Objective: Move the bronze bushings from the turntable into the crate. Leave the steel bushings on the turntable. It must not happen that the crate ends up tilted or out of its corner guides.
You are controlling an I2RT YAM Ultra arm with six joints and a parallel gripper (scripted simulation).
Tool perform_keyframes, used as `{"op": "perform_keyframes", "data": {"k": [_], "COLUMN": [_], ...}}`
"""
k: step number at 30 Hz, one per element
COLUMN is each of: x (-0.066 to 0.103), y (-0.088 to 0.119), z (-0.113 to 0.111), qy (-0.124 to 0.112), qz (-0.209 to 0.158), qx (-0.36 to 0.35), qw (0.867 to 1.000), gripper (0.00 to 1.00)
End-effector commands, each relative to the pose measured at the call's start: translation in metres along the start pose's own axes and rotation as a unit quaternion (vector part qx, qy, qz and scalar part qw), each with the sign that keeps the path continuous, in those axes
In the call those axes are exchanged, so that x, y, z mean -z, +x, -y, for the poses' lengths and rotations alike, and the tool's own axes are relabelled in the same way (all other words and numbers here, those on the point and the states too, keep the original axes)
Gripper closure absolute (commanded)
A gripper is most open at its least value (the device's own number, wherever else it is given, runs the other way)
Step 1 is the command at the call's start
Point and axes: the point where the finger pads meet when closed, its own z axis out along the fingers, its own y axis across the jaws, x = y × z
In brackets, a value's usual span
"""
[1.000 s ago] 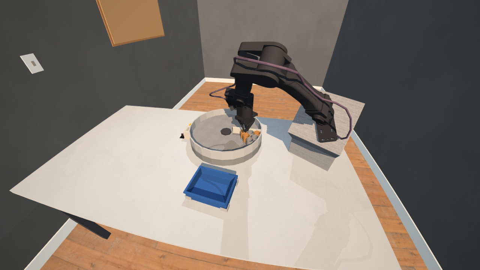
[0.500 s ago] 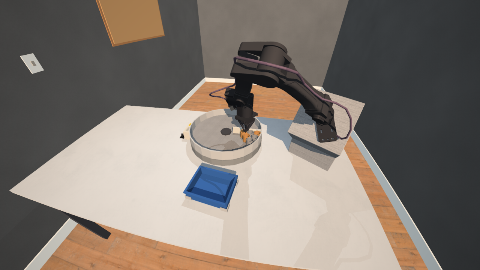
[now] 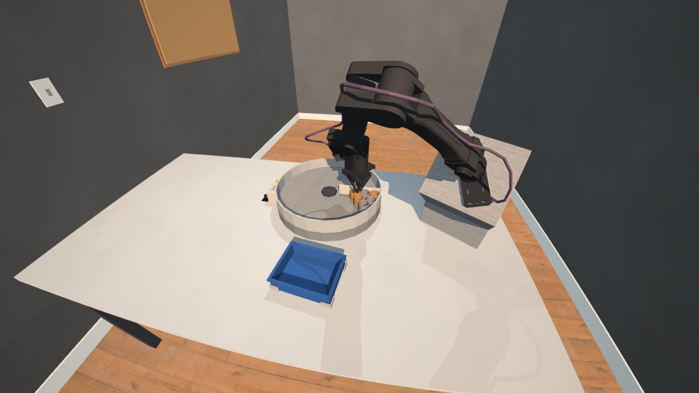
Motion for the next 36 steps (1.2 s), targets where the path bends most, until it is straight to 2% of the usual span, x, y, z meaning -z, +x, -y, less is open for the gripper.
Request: {"op": "perform_keyframes", "data": {"k": [1, 32, 36], "x": [0.014, 0.013, -0.009], "y": [-0.017, -0.017, -0.017], "z": [-0.012, -0.012, -0.008], "qy": [-0.001, -0.001, 0.000], "qz": [0.023, 0.022, 0.015], "qx": [0.011, 0.011, 0.011], "qw": [1.000, 1.000, 1.000], "gripper": [0.85, 0.85, 0.85]}}
